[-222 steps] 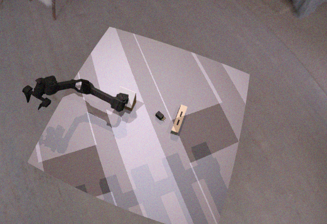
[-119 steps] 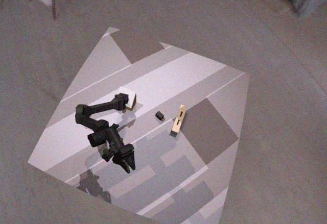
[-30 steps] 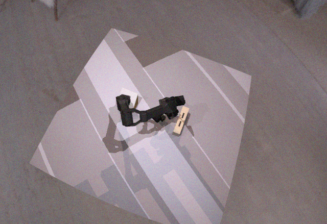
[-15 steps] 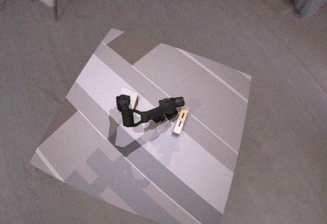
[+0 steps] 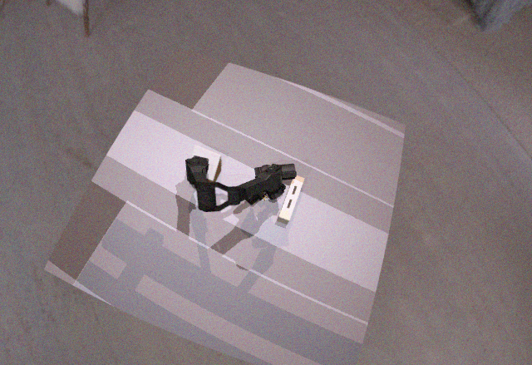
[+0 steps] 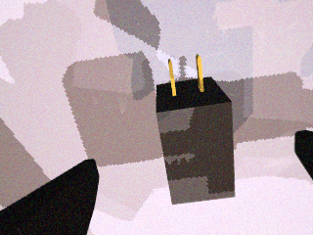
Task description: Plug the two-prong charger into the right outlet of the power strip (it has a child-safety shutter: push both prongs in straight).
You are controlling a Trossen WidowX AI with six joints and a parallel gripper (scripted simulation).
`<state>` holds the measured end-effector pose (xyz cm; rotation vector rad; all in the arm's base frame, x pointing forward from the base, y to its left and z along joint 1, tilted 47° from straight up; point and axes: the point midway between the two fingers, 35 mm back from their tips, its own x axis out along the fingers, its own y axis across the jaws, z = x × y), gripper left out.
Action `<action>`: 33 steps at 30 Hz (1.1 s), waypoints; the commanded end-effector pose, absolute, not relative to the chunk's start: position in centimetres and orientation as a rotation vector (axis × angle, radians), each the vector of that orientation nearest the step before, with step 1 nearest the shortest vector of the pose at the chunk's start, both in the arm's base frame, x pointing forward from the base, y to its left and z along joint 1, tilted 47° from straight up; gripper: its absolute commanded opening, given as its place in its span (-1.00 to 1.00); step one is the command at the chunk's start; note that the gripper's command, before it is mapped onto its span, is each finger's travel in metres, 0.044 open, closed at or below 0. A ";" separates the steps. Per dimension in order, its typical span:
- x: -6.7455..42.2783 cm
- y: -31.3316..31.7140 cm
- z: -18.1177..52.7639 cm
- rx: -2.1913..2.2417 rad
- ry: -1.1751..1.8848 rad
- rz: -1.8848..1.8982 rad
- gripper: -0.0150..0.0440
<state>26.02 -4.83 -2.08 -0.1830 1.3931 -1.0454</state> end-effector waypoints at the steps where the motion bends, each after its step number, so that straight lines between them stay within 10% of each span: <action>1: 25.8 -5.5 -2.7 -0.193 1.398 -1.046 1.00; 17: 25.4 -7.0 -4.1 -0.195 1.398 -1.048 1.00; 33: 25.6 -6.7 -3.8 -0.185 1.394 -1.049 -0.22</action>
